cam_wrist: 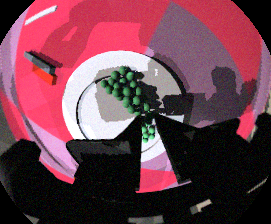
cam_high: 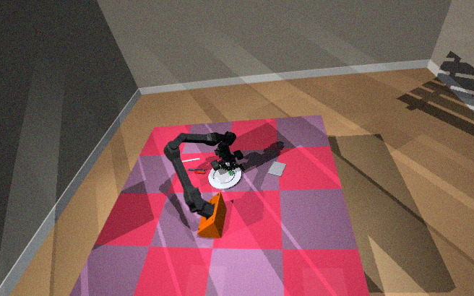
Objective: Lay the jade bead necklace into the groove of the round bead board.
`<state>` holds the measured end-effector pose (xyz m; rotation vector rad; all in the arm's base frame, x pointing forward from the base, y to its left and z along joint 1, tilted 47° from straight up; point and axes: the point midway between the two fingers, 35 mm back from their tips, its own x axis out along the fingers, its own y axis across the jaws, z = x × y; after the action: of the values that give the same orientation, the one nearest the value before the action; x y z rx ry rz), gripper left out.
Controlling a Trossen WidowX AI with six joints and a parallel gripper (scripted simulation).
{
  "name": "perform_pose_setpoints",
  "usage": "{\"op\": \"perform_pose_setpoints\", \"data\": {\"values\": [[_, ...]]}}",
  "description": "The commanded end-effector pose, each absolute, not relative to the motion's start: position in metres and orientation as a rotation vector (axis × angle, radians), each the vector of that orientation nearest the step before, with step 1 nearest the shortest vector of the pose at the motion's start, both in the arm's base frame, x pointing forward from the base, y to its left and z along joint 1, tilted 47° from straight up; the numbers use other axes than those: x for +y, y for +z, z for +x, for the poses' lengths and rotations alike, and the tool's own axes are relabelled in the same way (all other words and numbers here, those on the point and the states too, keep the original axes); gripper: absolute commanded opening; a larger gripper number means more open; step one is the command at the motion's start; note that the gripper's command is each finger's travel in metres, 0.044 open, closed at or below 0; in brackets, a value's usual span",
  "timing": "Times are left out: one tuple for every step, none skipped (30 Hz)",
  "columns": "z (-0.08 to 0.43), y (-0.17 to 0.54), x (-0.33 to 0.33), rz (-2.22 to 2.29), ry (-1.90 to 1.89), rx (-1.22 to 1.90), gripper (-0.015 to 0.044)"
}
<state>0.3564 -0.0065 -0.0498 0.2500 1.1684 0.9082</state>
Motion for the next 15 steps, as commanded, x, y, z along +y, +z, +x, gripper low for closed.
{"op": "perform_pose_setpoints", "data": {"values": [[0.3581,-0.0503,-0.0092,0.248,0.906,1.166,0.0000],[0.3581,-0.0504,-0.0091,0.248,0.906,1.166,0.0000],[0.3581,-0.0509,-0.0086,0.248,0.906,1.166,0.0000],[0.3582,-0.0515,-0.0079,0.248,0.906,1.166,0.0000],[0.3583,-0.0522,-0.0072,0.248,0.906,1.166,0.0000],[0.3584,-0.0526,-0.0067,0.248,0.906,1.166,0.0000],[0.3584,-0.0527,-0.0066,0.248,0.906,1.166,0.0000],[0.3577,-0.0516,-0.0074,0.248,0.908,1.166,0.0026],[0.3577,-0.0516,-0.0074,0.248,0.908,1.166,0.0052],[0.3577,-0.0516,-0.0074,0.248,0.908,1.166,0.0079],[0.3577,-0.0516,-0.0074,0.248,0.908,1.166,0.0105],[0.3577,-0.0516,-0.0074,0.248,0.908,1.166,0.0131],[0.3577,-0.0516,-0.0074,0.248,0.908,1.166,0.0157],[0.3577,-0.0516,-0.0074,0.248,0.908,1.166,0.0184],[0.3577,-0.0516,-0.0074,0.248,0.908,1.166,0.0210]]}}
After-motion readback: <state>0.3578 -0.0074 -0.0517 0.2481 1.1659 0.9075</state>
